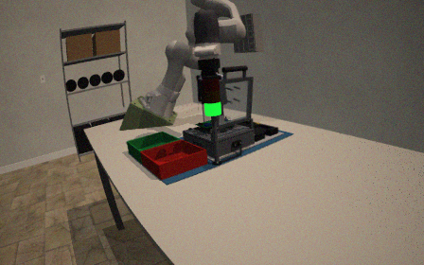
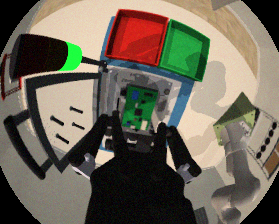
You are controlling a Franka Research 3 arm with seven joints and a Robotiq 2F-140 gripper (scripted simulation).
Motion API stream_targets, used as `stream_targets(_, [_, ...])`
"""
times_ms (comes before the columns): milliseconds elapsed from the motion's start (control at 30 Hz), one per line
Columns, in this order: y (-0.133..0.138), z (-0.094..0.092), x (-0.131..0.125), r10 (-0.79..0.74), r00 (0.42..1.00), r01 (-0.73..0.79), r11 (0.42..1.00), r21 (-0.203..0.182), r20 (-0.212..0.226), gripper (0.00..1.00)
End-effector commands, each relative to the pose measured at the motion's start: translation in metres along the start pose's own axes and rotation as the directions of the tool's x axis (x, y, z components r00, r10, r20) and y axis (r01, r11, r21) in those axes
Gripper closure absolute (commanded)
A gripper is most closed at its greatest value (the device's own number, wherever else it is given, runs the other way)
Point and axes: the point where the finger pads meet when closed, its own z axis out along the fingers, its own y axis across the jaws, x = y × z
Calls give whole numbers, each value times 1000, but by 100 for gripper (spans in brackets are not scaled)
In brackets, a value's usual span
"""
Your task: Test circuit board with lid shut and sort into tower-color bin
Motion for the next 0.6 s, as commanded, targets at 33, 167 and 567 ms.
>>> stream_targets(33, [-1, -4, 0, 6, 1000, -6, 1000, 1, 0, 54])
stream_targets(167, [-1, -4, 0, 6, 1000, -6, 1000, 1, 0, 54])
stream_targets(567, [-1, -7, 0, 6, 1000, -6, 1000, 1, 0, 54])
